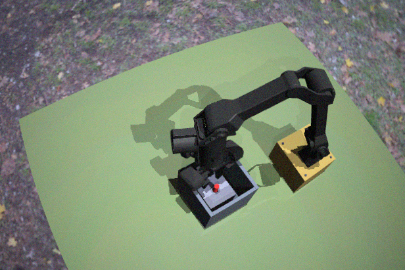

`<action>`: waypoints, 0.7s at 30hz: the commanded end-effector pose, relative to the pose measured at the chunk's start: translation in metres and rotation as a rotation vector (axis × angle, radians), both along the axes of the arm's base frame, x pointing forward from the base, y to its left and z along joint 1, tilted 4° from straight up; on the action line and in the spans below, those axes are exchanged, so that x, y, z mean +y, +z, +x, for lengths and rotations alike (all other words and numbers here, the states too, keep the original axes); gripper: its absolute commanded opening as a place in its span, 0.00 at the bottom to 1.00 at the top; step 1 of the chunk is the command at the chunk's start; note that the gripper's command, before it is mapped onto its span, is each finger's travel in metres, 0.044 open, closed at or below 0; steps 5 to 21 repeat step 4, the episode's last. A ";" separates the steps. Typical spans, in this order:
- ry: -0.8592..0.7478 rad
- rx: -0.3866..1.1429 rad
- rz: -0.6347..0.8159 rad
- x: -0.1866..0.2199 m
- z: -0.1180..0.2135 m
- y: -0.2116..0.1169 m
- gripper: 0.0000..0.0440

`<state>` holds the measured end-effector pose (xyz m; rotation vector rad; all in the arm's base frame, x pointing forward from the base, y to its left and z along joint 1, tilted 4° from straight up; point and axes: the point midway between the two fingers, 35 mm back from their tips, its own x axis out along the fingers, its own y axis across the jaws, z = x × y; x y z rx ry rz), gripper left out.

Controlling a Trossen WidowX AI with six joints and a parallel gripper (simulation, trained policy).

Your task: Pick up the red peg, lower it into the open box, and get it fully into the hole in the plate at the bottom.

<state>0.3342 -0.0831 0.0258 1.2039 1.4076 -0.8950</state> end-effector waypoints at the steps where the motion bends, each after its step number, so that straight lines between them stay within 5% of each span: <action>1: -0.006 -0.003 0.011 -0.005 0.001 0.004 0.59; 21: -0.014 0.001 0.013 -0.008 0.001 0.005 0.62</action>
